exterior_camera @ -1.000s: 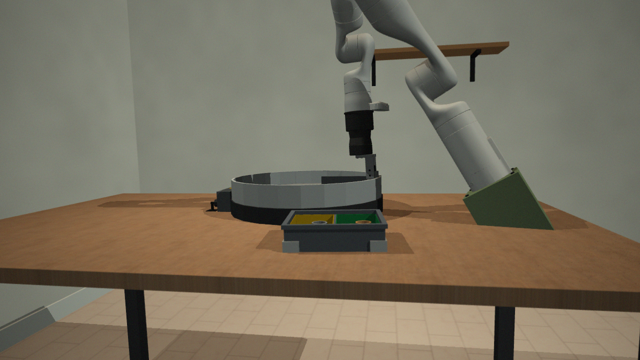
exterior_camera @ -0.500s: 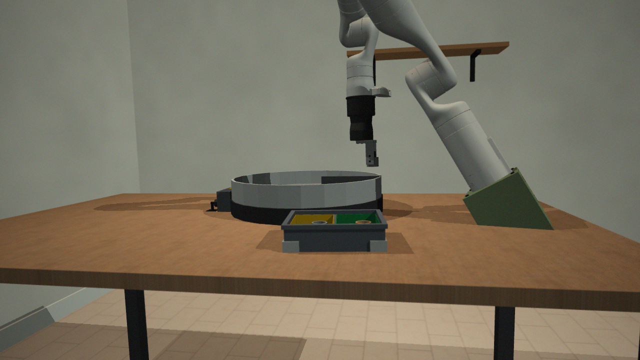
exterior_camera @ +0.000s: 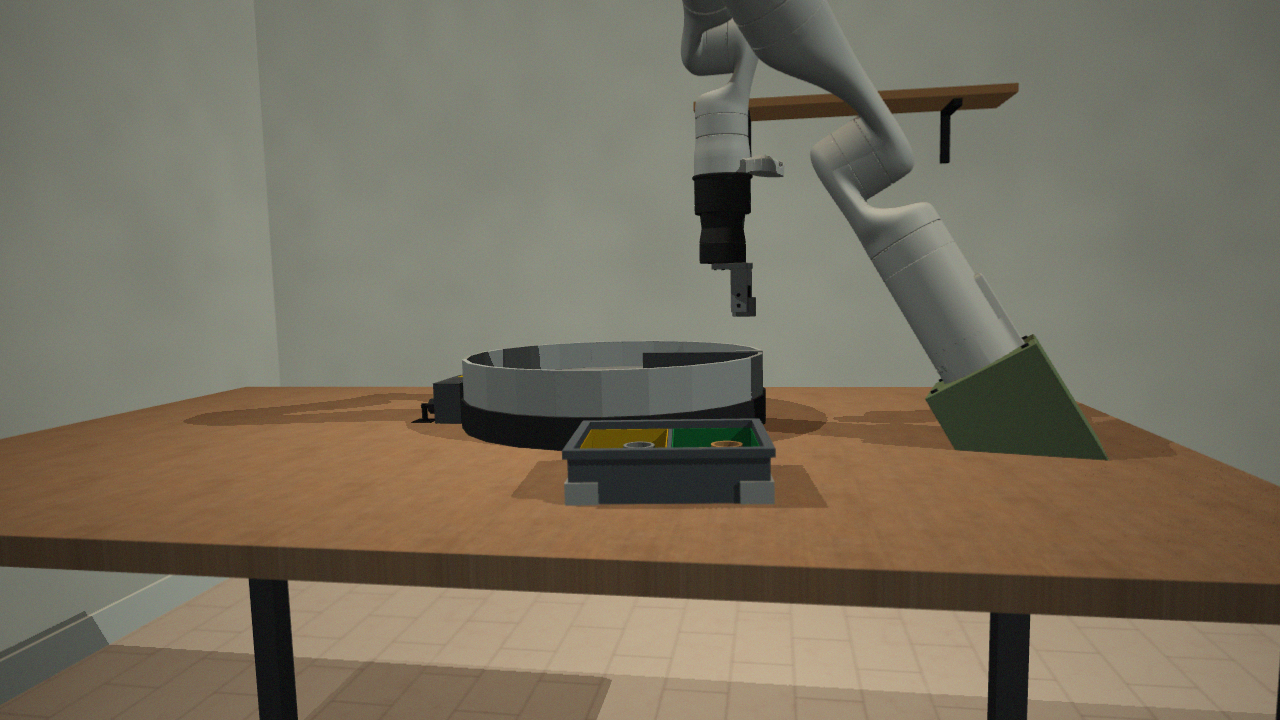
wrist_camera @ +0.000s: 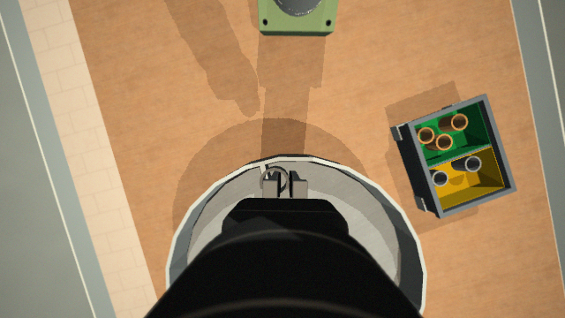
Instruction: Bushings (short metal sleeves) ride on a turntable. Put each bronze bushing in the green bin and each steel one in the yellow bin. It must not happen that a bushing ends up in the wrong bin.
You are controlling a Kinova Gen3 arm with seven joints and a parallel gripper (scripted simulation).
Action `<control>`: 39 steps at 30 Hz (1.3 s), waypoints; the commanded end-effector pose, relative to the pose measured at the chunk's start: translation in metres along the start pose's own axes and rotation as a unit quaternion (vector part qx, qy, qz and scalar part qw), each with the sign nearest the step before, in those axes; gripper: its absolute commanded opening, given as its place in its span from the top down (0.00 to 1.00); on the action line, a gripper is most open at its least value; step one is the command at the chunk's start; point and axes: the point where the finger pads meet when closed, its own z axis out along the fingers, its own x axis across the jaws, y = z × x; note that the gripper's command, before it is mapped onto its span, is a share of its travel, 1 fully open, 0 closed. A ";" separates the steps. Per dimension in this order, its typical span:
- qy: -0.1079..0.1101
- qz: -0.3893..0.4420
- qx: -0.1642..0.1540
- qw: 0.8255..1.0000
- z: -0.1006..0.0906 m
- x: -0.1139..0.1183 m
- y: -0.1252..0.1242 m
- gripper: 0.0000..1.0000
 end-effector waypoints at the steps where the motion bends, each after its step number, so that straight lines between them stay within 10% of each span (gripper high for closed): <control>1: -0.001 -0.001 0.000 1.000 0.000 0.000 0.000 1.00; 15: -0.001 -0.059 0.000 0.998 0.000 0.117 0.008 1.00; 20: -0.001 -0.059 0.000 0.998 0.000 0.117 0.008 1.00; 25: -0.001 -0.088 0.000 0.996 0.000 0.175 0.011 1.00; 39: -0.001 -0.123 0.000 0.992 0.000 0.245 0.016 1.00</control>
